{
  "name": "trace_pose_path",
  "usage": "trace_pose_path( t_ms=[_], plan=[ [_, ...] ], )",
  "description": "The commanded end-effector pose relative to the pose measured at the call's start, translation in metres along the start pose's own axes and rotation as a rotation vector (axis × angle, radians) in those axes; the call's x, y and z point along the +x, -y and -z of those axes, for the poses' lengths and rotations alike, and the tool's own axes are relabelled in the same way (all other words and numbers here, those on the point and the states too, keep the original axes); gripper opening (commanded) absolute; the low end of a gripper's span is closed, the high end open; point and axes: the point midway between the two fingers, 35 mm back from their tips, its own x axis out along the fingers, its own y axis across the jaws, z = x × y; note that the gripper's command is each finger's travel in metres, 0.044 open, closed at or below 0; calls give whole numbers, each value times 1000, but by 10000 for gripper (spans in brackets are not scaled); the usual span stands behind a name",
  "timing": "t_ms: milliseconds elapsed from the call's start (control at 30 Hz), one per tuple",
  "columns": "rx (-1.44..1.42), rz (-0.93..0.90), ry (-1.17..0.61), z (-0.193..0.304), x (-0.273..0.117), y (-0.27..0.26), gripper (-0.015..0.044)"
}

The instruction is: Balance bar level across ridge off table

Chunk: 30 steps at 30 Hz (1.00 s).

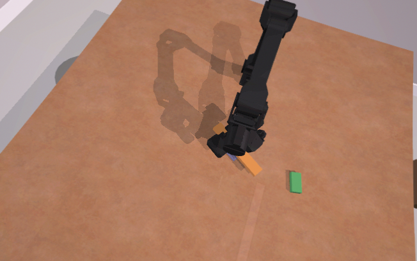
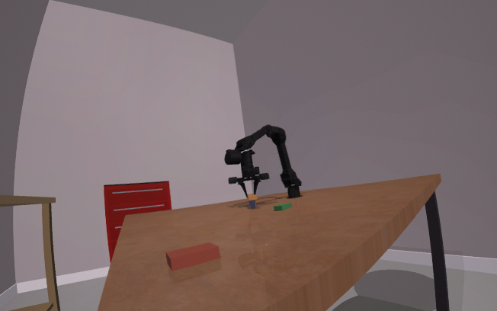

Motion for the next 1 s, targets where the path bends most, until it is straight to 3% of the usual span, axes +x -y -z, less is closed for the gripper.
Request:
trace_pose_path(
  t_ms=[0, 800, 967],
  plan=[
    [0, 0, 0, 0, 0, 0, 0],
    [0, 0, 0, 0, 0, 0, 0],
    [0, 0, 0, 0, 0, 0, 131]
  ],
)
